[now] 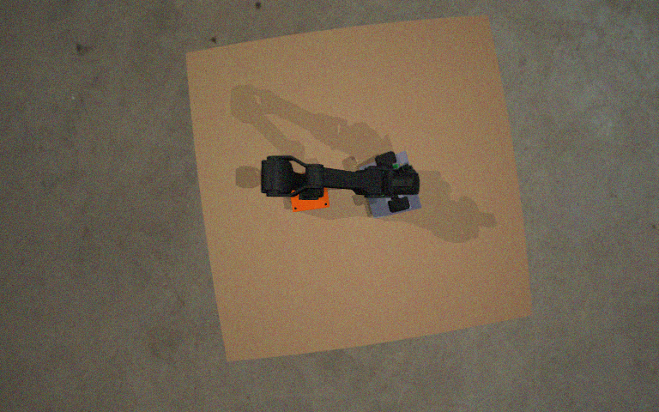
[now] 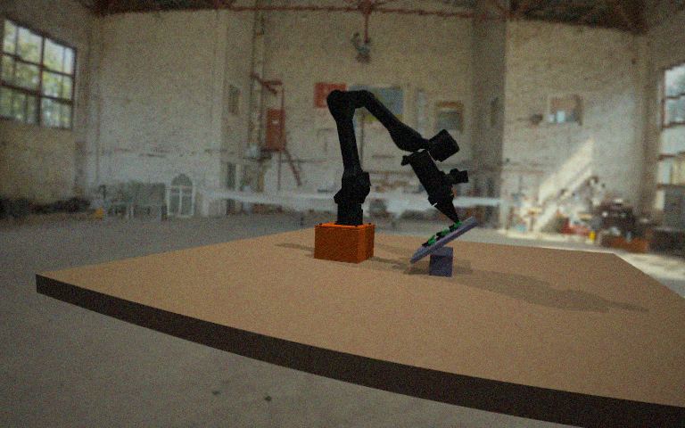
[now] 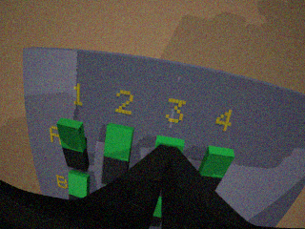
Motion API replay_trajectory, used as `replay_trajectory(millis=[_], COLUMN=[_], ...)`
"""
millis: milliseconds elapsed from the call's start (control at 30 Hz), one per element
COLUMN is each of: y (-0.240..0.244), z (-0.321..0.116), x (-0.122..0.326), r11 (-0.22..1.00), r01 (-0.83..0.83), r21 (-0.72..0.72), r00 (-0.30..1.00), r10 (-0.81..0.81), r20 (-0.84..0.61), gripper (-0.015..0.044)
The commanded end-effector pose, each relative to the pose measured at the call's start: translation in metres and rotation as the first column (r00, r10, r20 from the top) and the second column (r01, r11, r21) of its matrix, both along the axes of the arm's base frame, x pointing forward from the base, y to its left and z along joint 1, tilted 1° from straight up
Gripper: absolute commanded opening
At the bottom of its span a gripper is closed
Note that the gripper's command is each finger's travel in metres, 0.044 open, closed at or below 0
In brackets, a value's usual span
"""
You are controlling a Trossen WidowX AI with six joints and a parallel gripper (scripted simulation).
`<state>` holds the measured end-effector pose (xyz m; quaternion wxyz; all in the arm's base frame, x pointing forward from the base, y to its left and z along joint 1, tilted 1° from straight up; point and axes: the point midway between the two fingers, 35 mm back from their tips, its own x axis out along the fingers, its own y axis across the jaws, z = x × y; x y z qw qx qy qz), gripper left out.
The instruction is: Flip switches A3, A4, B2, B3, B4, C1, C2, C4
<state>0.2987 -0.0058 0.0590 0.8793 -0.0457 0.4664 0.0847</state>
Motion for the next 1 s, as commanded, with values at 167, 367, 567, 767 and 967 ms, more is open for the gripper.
replay_trajectory(millis=[167, 367, 567, 767, 967], y=[0.000, 0.000, -0.001, -0.007, -0.013], z=[-0.003, -0.003, 0.004, 0.048, 0.049], x=[0.000, 0.001, -0.002, -0.036, -0.036], r11=[1.000, 1.000, 1.000, 1.000, 1.000], r01=[0.004, 0.004, 0.000, 0.004, 0.004], r21=[-0.002, -0.002, 0.000, 0.002, 0.002], r00=[1.000, 1.000, 1.000, 1.000, 1.000], r10=[-0.005, -0.005, 0.000, -0.004, -0.004], r20=[-0.005, -0.005, 0.001, 0.018, 0.017], gripper=[0.0000, 0.0000, 0.0000, 0.0000, 0.0000])
